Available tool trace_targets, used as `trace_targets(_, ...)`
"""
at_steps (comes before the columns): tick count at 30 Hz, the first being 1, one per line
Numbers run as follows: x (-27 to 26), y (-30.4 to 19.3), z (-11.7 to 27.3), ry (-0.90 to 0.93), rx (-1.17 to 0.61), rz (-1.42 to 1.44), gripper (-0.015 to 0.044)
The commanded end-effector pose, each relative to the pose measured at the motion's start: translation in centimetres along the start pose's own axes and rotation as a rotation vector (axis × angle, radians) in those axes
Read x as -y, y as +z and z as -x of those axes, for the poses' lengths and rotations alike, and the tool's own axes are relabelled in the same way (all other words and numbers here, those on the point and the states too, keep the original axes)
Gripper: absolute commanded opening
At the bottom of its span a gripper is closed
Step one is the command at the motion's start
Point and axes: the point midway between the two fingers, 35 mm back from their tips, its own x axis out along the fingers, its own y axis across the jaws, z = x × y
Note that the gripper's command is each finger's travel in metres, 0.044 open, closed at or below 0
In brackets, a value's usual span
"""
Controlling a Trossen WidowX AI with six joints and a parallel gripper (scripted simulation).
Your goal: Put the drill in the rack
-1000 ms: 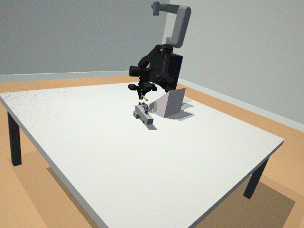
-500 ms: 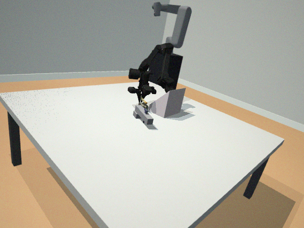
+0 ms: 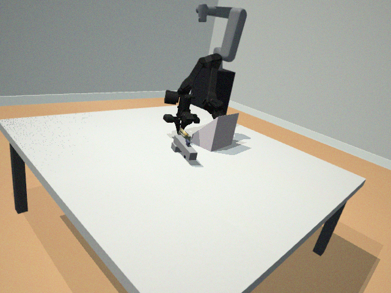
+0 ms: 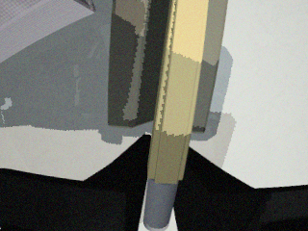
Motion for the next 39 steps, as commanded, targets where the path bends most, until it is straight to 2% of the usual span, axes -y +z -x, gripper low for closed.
trace_targets(1, -0.2, 0.2, -0.6, 0.007, 0.006, 0.01, 0.0)
trace_targets(35, -0.7, 1.0, -1.5, 0.007, 0.006, 0.01, 0.0)
trace_targets(39, -0.4, 0.4, -1.4, 0.003, -0.012, -0.001, 0.0105)
